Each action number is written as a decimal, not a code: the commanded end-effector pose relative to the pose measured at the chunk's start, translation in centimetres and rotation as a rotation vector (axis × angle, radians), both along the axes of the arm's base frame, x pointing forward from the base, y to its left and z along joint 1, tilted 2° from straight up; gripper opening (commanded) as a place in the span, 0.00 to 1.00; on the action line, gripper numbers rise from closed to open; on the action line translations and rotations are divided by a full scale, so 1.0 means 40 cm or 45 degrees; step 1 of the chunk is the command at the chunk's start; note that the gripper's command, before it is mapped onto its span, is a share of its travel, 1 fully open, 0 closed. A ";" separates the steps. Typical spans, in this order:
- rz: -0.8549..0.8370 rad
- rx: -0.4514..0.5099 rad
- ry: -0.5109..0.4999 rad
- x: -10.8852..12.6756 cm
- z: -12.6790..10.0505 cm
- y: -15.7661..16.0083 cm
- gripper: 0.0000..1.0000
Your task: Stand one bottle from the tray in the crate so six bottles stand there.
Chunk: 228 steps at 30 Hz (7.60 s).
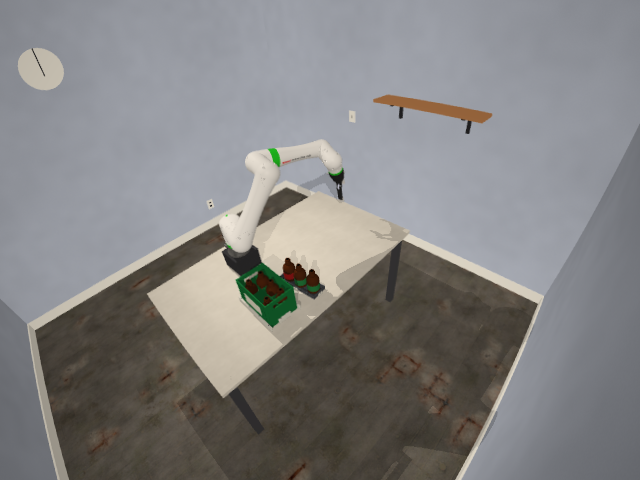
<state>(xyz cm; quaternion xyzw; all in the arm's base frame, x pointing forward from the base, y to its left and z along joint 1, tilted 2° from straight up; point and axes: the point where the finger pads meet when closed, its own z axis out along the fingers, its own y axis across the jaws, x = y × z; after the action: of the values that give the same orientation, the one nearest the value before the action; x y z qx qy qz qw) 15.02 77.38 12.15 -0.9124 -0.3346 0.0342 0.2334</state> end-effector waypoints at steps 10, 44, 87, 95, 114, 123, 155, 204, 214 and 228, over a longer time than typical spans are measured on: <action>0.000 0.001 0.000 0.000 0.001 0.000 1.00; 0.024 -0.170 -0.325 0.704 0.039 -0.703 1.00; 0.171 -0.552 -0.328 0.641 0.041 -2.191 1.00; 0.173 -0.554 -0.326 0.634 0.041 -2.199 0.00; 0.173 -0.554 -0.326 0.634 0.041 -2.199 0.00; 0.173 -0.554 -0.326 0.634 0.041 -2.199 0.00; 0.342 -0.531 -0.358 0.647 0.019 -1.520 0.38; 0.342 -0.531 -0.358 0.648 -0.009 -1.521 0.38; 0.342 -0.531 -0.358 0.648 -0.043 -1.522 0.38; 0.342 -0.531 -0.358 0.649 -0.081 -1.523 0.38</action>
<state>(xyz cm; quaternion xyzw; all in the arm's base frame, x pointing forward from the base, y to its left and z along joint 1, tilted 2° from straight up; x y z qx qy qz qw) 40.96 16.44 9.04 -0.8839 -0.4674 0.0064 -0.0147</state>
